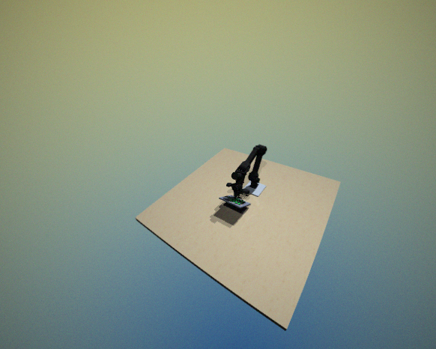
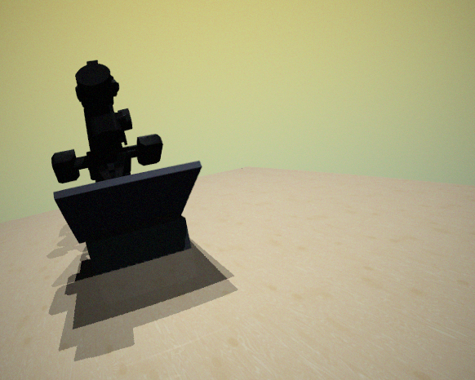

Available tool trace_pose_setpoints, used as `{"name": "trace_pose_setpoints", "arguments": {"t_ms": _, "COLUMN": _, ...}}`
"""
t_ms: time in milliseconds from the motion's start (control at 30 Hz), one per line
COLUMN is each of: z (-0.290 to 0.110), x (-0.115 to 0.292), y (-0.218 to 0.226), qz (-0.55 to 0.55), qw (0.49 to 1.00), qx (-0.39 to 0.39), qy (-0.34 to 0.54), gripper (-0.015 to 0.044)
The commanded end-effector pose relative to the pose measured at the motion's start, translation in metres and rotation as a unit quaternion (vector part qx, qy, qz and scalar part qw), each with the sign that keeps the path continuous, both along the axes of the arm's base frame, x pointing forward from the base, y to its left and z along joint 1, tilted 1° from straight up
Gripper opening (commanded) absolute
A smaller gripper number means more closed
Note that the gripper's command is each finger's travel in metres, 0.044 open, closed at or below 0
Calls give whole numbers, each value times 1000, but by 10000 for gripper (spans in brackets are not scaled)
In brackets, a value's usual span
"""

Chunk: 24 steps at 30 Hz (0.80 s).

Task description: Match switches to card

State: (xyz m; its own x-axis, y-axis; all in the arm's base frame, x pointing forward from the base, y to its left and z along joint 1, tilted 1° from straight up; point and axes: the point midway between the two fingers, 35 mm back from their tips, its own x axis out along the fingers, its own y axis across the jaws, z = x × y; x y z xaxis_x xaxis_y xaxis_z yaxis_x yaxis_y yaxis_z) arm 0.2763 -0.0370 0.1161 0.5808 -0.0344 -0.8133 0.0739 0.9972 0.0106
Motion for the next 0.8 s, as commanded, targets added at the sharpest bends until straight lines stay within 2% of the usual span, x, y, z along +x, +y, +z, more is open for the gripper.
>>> {"name": "trace_pose_setpoints", "arguments": {"t_ms": 0, "z": -1, "x": 0, "y": 0, "qz": -1, "qw": 1000, "qx": 0, "qy": 1, "gripper": 0}}
{"name": "trace_pose_setpoints", "arguments": {"t_ms": 767, "z": -4, "x": 2, "y": 0, "qz": -1, "qw": 1000, "qx": 0, "qy": 0, "gripper": 0}}
